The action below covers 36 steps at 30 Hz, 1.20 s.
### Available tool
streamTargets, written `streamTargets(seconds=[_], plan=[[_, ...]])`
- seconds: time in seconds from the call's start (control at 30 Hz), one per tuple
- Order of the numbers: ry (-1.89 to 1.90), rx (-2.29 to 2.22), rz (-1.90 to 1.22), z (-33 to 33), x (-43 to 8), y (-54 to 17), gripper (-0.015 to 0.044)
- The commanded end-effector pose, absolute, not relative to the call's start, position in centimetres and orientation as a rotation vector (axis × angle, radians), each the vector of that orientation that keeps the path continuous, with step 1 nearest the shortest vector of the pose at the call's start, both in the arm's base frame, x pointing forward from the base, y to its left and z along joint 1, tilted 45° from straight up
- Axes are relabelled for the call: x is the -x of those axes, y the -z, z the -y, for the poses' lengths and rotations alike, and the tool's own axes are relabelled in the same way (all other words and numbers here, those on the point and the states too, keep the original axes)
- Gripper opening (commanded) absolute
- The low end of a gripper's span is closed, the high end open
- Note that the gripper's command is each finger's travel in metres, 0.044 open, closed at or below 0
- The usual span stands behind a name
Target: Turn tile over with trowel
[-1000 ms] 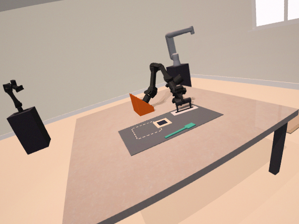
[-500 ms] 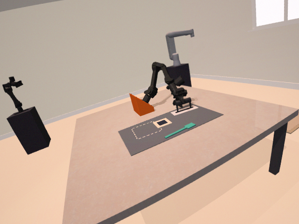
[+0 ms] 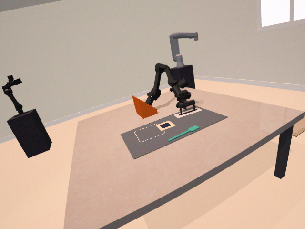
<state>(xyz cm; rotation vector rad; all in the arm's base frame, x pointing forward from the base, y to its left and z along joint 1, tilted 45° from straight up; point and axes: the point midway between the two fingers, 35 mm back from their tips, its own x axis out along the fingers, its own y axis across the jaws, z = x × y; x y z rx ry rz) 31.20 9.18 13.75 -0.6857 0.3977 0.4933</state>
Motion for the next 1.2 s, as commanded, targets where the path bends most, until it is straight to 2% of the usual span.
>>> streamTargets(seconds=[0.0, 0.27, 0.3, 0.87, 1.17], plan=[[-0.49, 0.683, -0.406, -9.1, -31.2, -13.5, 0.0075], [-0.49, 0.683, -0.406, -9.1, -31.2, -13.5, 0.0022], [-0.49, 0.683, -0.406, -9.1, -31.3, -13.6, 0.0], [-0.493, 0.689, -0.399, -4.9, -30.7, -17.9, 0.0], [-0.506, 0.665, -0.37, -3.7, -33.7, -16.5, 0.0]])
